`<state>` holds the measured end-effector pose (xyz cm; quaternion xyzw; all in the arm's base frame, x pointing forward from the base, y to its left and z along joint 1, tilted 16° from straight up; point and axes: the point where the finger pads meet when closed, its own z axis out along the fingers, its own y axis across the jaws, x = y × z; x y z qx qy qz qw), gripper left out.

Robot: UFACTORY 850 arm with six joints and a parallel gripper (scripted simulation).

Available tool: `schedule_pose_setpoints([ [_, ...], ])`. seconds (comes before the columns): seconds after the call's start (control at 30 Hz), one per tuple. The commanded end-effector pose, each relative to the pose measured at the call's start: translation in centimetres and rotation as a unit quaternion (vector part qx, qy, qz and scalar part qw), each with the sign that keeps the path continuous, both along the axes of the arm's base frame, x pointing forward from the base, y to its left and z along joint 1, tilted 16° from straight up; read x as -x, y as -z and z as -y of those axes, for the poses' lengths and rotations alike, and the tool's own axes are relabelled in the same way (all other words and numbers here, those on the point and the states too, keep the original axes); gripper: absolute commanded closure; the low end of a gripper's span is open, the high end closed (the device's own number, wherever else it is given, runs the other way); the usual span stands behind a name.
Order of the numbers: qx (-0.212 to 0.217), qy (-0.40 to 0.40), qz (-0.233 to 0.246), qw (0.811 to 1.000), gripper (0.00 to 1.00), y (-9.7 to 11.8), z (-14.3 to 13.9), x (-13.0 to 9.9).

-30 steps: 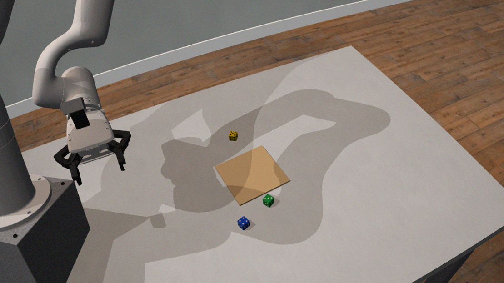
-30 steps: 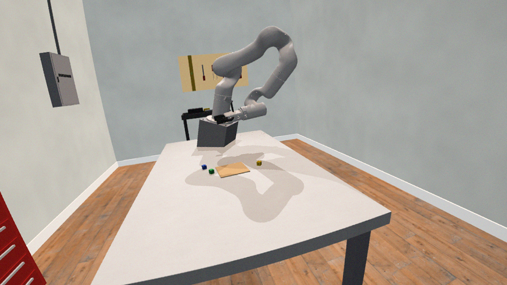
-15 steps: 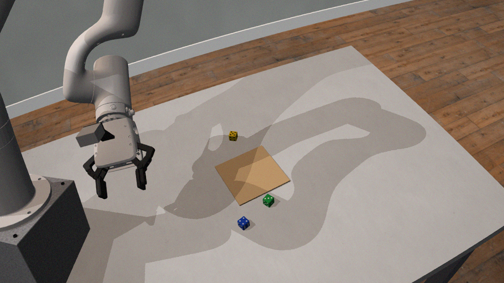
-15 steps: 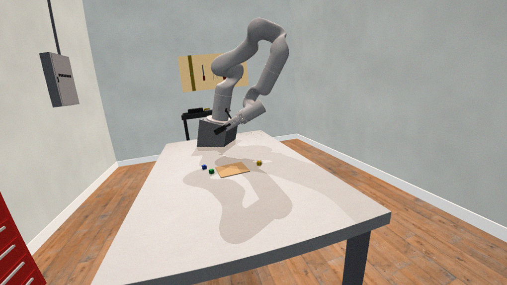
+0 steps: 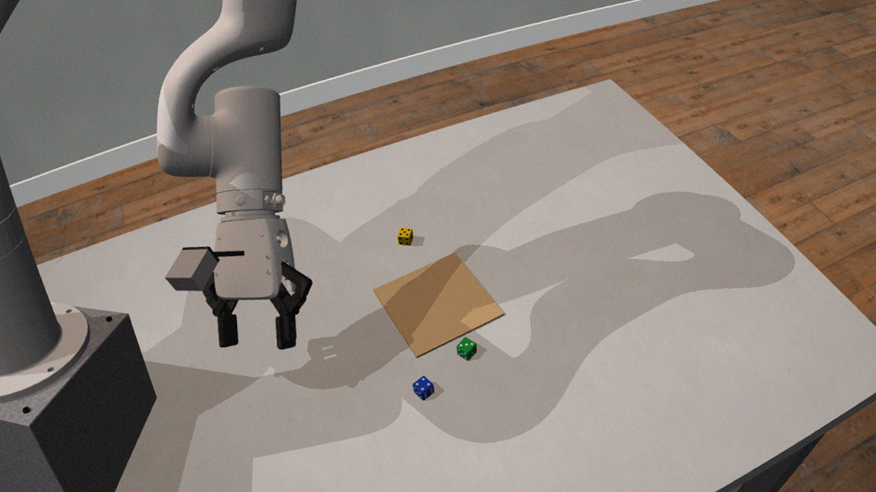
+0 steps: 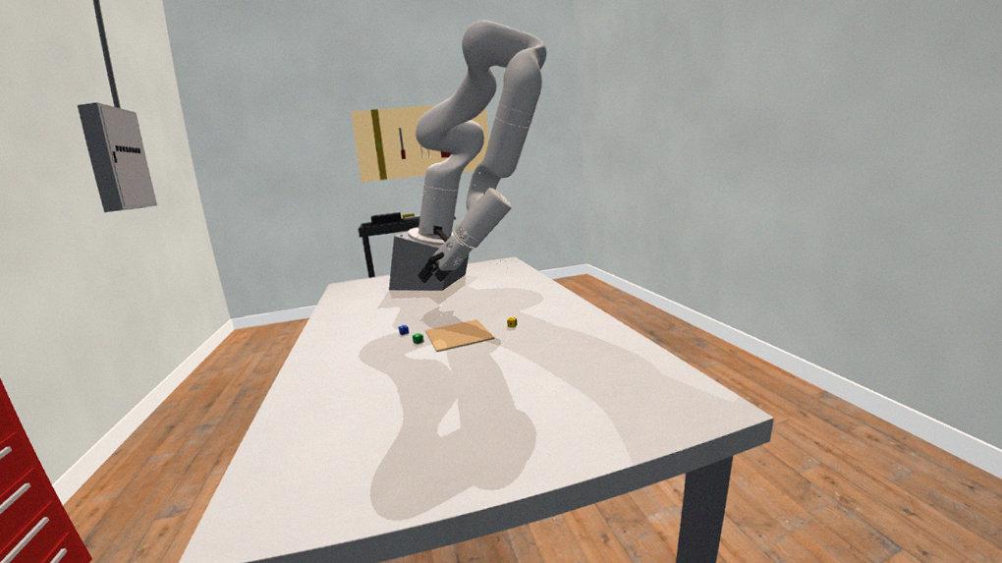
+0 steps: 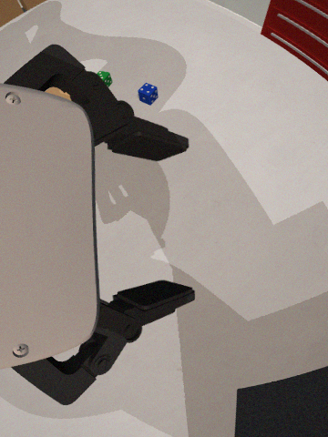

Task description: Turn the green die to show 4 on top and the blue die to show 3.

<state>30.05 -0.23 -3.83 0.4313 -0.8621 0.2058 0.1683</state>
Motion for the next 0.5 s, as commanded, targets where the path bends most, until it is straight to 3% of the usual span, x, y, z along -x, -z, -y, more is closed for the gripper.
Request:
schedule_pose_setpoints([
  [0.0,-0.053,0.051,0.028,0.997,0.0,0.6,0.1,-2.0],
  [0.33,-0.169,0.179,0.083,0.966,0.0,0.2,1.4,-7.2],
  [0.47,-0.177,0.189,0.087,0.962,0.0,0.1,1.6,-7.6],
])
